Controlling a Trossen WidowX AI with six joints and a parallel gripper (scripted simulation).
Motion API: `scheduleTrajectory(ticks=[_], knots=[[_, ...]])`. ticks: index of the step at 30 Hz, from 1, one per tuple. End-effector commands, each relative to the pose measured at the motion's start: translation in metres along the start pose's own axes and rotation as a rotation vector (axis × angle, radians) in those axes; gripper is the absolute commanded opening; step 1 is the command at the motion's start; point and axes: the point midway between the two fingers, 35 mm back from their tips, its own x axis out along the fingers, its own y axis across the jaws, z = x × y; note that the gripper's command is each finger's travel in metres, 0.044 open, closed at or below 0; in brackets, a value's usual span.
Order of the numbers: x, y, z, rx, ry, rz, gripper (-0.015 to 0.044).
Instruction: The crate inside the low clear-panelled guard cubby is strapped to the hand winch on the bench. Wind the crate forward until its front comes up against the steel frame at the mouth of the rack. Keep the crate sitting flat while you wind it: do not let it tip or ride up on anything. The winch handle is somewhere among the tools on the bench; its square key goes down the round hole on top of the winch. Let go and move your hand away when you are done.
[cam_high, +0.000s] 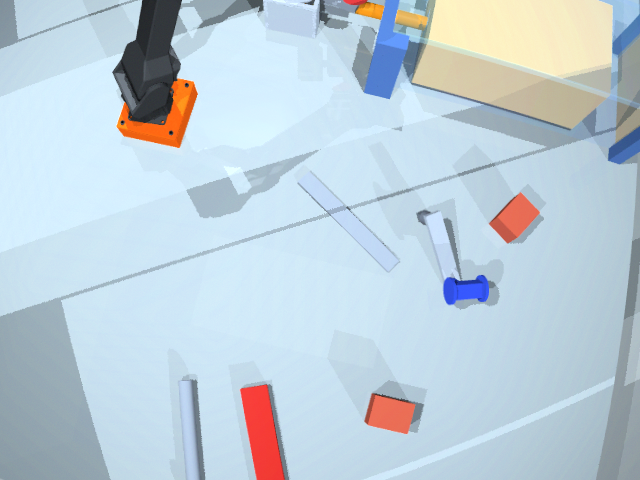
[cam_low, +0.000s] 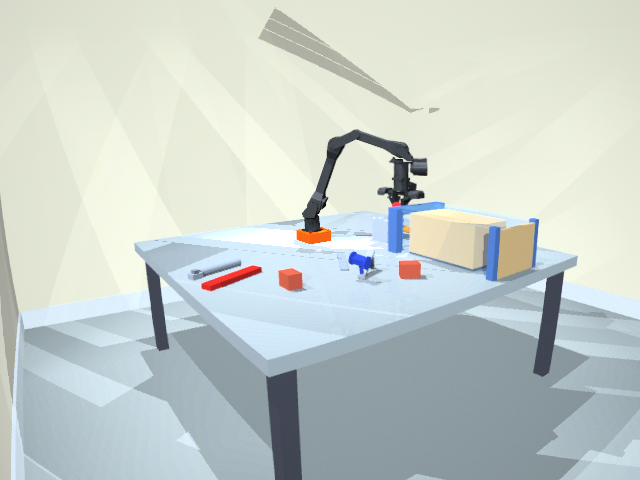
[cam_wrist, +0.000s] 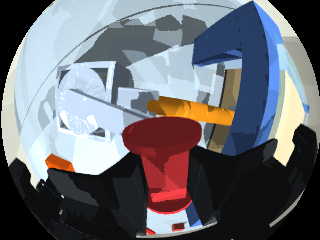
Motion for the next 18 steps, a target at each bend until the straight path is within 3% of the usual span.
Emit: scheduleTrajectory(ticks=[1,18], knots=[[0.001,-0.005,0.014,-0.004,-0.018,-0.01,0.0],[0.0,-0.009,0.035,-0.004,-0.02,-0.01,0.0]])
